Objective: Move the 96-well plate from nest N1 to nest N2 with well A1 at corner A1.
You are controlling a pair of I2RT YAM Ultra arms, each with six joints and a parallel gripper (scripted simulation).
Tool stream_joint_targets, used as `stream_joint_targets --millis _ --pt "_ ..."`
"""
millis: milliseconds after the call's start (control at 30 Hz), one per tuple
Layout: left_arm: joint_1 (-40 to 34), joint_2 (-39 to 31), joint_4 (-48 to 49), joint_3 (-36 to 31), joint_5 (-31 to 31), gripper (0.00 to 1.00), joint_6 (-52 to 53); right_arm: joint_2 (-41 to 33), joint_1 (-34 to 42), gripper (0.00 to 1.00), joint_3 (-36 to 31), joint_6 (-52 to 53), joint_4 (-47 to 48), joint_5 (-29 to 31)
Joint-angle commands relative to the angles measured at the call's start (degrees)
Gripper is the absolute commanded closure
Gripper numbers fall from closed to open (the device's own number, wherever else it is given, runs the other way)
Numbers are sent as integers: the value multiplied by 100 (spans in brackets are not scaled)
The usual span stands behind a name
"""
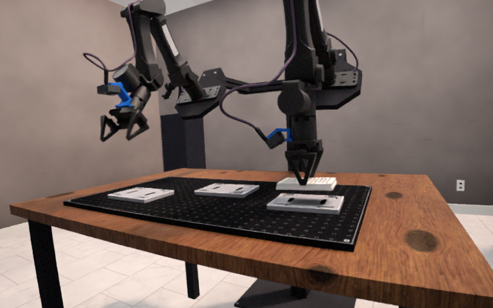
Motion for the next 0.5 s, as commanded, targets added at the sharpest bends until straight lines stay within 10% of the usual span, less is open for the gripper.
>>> stream_joint_targets --millis 0,467 --pt "-196 -51 143 -196 -283 22 -309 128 -134 0 -77 415 522 157" --pt "-3403 1024 133 121 -2527 22 -2632 298 -279 0 -106 382 587 135"
